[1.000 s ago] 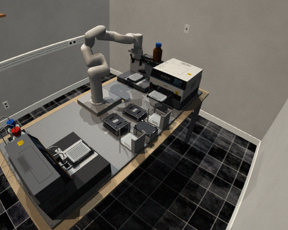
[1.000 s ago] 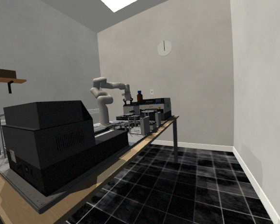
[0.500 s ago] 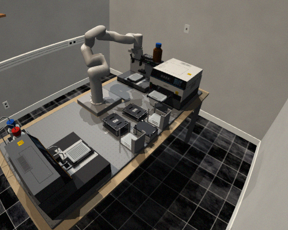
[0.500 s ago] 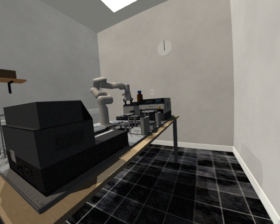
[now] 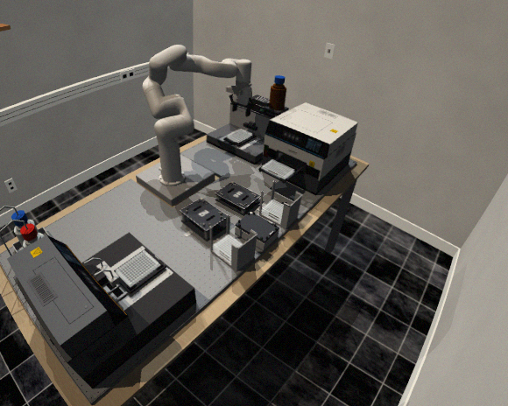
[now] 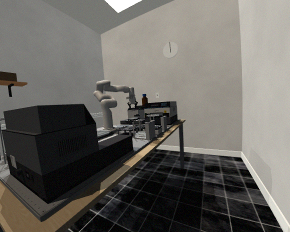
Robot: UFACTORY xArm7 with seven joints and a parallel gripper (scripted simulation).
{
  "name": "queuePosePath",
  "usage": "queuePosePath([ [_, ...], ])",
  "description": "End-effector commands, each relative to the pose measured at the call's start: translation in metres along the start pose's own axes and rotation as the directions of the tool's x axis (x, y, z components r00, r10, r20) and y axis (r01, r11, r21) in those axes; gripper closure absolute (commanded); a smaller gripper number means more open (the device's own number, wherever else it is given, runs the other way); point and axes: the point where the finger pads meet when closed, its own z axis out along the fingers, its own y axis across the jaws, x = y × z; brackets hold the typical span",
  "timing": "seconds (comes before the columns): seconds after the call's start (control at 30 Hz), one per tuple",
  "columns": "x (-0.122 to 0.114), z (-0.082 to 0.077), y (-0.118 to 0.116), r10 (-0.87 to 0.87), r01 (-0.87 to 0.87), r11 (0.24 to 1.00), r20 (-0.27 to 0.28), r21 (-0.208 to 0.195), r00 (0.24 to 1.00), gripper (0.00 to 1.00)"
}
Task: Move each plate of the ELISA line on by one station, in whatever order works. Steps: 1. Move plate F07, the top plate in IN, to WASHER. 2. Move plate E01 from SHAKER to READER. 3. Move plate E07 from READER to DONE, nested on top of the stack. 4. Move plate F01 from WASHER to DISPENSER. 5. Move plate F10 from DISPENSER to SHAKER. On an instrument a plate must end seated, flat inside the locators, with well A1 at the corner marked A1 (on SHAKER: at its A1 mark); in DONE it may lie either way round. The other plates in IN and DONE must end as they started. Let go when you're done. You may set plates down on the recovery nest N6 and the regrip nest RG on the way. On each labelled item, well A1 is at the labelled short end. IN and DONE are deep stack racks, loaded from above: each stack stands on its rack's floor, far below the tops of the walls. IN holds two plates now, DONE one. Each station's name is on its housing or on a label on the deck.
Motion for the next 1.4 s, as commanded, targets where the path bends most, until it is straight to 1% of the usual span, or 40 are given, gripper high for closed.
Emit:
queuePosePath([
  [0.0,-0.001,0.001,0.0,0.0,0.0,1.0,0.003,0.001,1.0,0.0],
  [0.13,-0.001,0.006,0.0,0.0,0.0,1.0,0.003,0.0,1.0,0.0],
  [0.2,-0.001,0.006,0.0,0.0,0.0,1.0,0.003,0.0,1.0,0.0],
  [0.7,-0.001,0.026,0.0,0.0,0.0,1.0,0.003,0.0,1.0,0.0],
  [0.77,-0.001,0.026,0.0,0.0,0.0,1.0,0.003,0.0,1.0,0.0],
  [1.27,-0.001,0.046,0.0,0.0,0.0,1.0,0.004,0.0,1.0,0.0],
  [1.37,-0.001,0.048,0.0,0.0,0.0,1.0,0.004,0.0,1.0,0.0],
])
